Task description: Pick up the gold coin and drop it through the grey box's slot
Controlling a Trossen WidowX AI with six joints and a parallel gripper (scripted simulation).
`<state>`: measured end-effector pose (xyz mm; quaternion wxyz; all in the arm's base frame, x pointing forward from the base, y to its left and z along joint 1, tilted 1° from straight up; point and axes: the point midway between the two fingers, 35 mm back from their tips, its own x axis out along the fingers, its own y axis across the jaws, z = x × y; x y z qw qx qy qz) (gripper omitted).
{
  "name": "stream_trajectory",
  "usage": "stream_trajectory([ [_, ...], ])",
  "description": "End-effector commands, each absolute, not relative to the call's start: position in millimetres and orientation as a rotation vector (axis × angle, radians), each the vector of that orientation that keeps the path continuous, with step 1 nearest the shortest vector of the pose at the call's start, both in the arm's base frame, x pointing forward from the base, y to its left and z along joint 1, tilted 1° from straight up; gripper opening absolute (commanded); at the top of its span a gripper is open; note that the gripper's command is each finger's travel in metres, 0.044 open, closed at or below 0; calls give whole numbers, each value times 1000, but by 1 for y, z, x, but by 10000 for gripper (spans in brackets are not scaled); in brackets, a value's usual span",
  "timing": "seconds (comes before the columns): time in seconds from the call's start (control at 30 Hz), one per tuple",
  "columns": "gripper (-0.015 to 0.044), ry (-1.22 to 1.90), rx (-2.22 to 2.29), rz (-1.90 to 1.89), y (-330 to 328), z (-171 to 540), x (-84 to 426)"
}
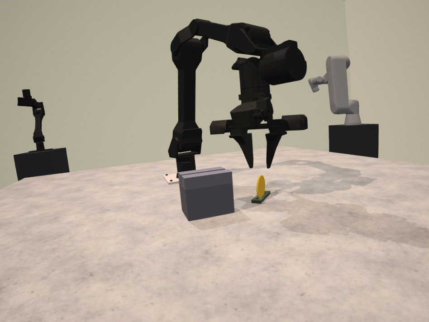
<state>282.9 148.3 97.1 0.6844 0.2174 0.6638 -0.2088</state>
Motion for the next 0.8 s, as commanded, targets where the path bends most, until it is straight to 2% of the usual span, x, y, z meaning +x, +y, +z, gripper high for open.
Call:
stream_trajectory([
  [0.0,161,1495,489,-471,149,90,282],
  [0.77,161,1495,489,-471,149,53,283],
])
